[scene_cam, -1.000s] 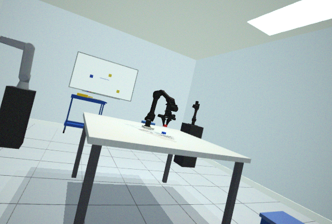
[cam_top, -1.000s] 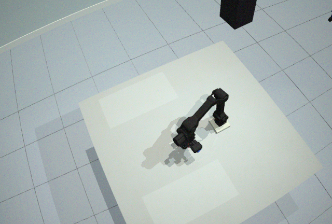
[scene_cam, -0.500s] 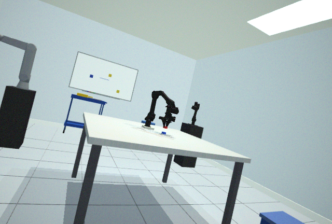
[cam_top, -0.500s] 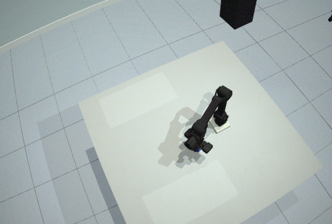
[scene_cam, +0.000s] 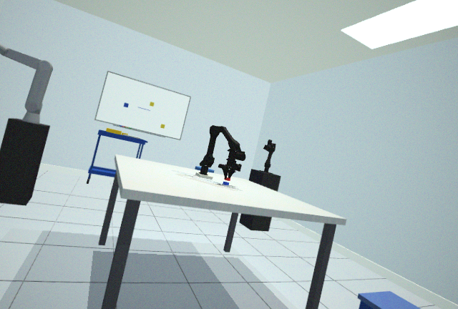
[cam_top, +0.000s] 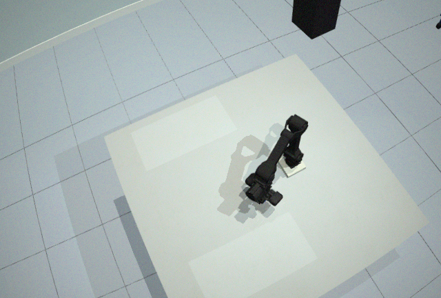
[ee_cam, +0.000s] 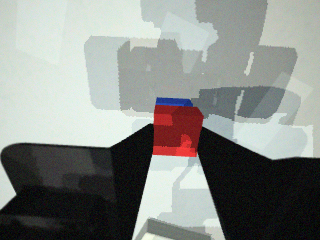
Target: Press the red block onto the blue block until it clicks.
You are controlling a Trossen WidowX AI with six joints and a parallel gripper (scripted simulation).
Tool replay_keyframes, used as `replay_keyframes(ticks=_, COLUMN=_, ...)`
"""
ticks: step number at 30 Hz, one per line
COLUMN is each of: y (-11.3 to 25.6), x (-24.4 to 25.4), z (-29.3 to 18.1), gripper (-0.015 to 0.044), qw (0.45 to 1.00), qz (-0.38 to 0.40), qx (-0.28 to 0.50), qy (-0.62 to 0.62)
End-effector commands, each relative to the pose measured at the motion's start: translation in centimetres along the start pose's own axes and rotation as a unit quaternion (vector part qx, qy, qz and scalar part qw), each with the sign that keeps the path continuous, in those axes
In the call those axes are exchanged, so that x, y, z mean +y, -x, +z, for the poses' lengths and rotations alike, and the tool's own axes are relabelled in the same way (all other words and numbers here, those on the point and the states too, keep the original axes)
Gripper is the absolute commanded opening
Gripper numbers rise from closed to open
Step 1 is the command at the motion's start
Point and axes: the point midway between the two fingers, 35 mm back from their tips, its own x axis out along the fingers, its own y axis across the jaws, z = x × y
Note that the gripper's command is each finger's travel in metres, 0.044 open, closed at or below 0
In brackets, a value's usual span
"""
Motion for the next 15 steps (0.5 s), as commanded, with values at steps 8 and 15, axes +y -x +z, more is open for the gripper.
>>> replay_keyframes(ticks=8, y=-1.06, x=-0.01, z=-0.20, gripper=0.0000, qw=1.000, qz=-0.001, qx=0.003, qy=0.003)
replay_keyframes(ticks=15, y=-1.22, x=0.00, z=-0.22, gripper=0.0000, qw=1.000, qz=-0.001, qx=0.003, qy=0.003)
